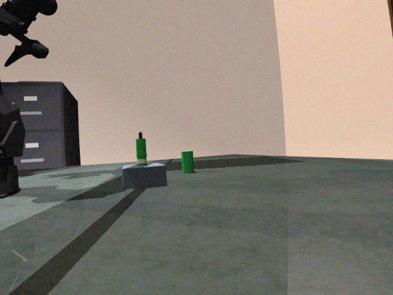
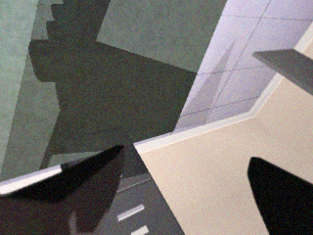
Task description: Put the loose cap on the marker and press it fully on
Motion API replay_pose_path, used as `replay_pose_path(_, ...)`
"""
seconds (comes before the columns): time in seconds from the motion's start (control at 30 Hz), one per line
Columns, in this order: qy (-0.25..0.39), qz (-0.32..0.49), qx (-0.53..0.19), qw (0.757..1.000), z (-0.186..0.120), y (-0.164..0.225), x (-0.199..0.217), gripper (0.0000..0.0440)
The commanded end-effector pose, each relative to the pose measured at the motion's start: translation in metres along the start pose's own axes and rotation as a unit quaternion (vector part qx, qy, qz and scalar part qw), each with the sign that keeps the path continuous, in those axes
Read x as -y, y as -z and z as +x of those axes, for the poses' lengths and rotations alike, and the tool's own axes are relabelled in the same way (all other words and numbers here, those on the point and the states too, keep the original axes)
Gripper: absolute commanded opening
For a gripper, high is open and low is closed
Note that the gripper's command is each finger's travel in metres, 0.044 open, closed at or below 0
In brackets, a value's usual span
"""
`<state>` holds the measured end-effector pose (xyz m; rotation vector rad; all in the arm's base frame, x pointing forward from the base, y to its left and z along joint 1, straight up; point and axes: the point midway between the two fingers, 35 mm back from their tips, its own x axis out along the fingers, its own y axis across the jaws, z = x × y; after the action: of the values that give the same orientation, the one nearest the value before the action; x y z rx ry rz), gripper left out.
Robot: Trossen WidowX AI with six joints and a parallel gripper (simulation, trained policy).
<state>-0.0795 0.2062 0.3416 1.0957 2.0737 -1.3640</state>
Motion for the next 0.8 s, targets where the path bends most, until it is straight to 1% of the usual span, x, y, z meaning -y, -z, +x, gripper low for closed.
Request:
replay_pose_path(0.0,-0.017,0.019,0.008,1.0,0.005,0.005,-0.015,0.0313)
replay_pose_path(0.77,-0.086,0.115,0.027,0.989,0.014,0.027,-0.084,0.0318)
